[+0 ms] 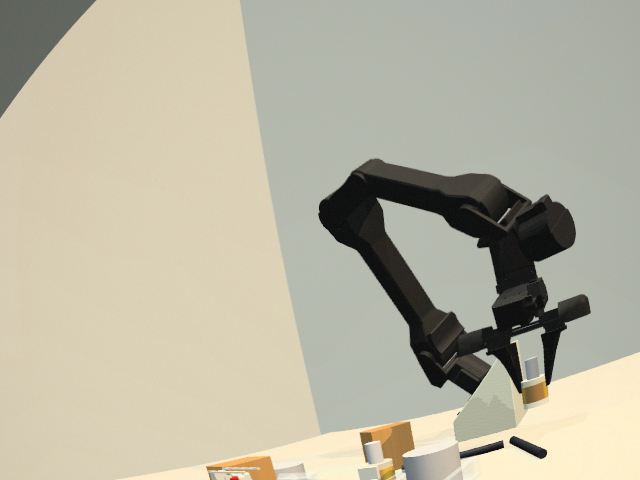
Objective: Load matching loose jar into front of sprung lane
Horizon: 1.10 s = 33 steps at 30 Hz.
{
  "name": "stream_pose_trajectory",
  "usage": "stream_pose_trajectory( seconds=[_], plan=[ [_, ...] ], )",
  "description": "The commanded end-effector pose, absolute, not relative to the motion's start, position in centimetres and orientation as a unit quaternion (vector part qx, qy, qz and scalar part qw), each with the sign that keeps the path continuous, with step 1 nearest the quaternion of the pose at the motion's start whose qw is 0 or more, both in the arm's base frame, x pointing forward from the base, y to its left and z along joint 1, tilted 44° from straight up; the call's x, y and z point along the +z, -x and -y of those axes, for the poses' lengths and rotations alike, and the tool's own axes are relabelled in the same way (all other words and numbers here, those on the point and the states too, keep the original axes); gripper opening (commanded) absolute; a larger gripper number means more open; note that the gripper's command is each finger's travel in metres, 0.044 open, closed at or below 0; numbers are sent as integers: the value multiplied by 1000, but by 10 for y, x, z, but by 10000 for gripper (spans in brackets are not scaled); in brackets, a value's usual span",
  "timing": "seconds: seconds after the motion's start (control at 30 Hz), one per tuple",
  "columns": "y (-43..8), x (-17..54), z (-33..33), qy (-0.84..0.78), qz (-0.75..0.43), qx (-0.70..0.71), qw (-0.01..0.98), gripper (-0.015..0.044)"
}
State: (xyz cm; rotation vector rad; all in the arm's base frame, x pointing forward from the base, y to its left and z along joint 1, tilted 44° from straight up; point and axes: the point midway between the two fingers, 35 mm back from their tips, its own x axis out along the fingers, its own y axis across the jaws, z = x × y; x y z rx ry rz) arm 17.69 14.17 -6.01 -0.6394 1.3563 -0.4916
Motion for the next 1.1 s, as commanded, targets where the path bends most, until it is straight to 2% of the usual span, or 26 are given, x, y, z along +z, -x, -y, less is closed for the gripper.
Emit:
stream_pose_trajectory(
  seconds=[0.0,0.3,1.07],
  plan=[
    [-173,-41,-159,283,-610,-219,707,0],
    [-170,-15,-175,283,-611,-218,707,0],
    [-261,32,-100,282,-613,-203,709,0]
  ],
)
